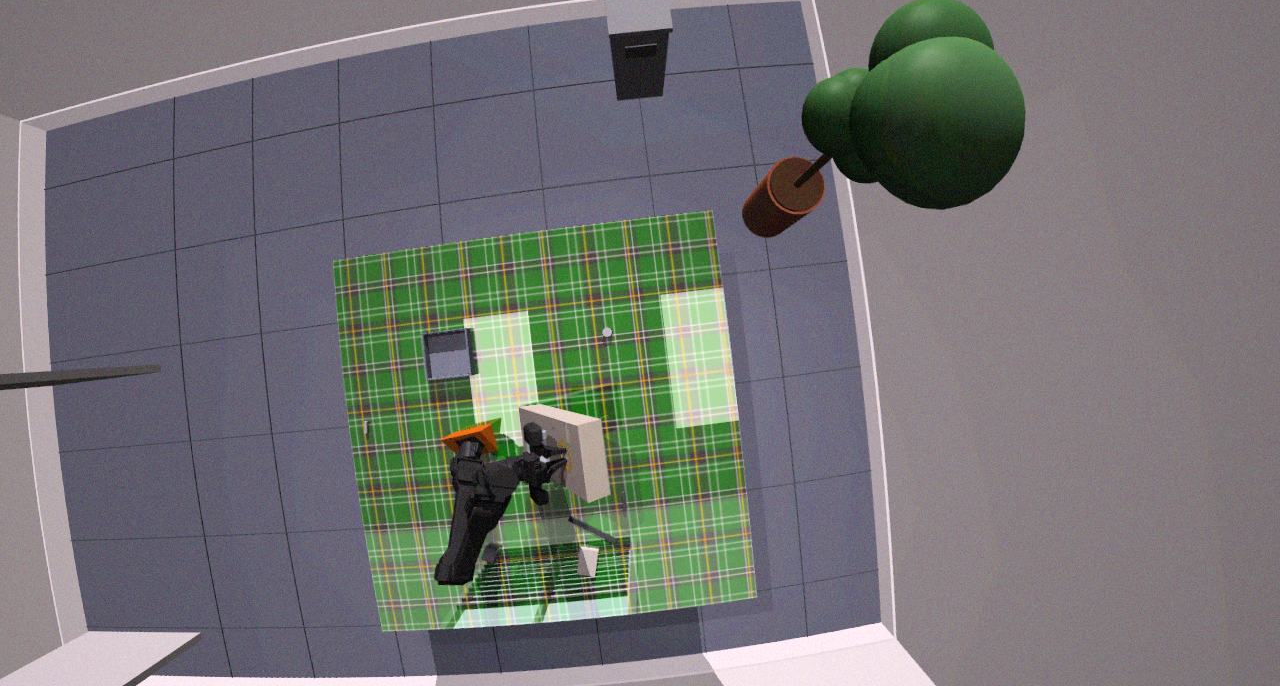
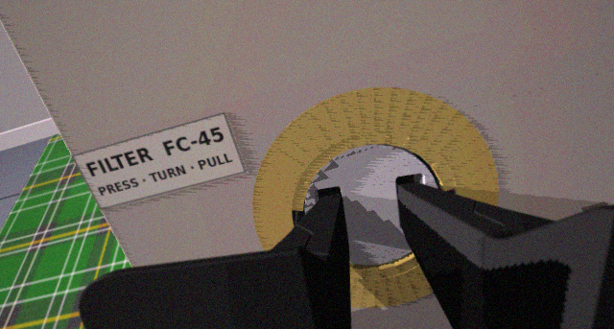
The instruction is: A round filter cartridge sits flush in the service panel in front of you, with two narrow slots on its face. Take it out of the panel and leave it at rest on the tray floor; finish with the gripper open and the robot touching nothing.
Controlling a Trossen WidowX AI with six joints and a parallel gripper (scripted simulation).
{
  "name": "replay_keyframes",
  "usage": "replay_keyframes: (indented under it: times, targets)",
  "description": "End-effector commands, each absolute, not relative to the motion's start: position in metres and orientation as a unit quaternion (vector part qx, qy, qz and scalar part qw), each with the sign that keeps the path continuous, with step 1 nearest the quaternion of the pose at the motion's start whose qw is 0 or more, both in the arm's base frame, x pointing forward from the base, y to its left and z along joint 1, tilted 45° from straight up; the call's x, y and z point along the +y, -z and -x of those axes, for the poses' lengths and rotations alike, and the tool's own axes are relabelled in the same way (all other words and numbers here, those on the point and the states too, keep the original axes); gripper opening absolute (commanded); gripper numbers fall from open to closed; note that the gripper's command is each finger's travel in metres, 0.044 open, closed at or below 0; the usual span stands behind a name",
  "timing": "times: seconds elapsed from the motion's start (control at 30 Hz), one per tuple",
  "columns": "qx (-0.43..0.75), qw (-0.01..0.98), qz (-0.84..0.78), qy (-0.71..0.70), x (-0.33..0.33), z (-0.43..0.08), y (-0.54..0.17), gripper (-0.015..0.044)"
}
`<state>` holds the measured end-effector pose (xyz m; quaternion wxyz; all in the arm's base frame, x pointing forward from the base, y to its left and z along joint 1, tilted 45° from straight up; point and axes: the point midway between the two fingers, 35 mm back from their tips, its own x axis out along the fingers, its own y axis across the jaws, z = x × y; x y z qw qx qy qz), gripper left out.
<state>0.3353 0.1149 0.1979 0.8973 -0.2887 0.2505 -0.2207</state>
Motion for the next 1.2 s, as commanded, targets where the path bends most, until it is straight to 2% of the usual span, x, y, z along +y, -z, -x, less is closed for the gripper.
replay_keyframes:
  times: [0.0,1.17]
  targets:
    - [0.236,0.917,0.211,0.242,0.112,-0.339,-0.196,0.0000]
    - [0.251,0.904,0.261,0.228,0.154,-0.279,-0.220,0.0000]
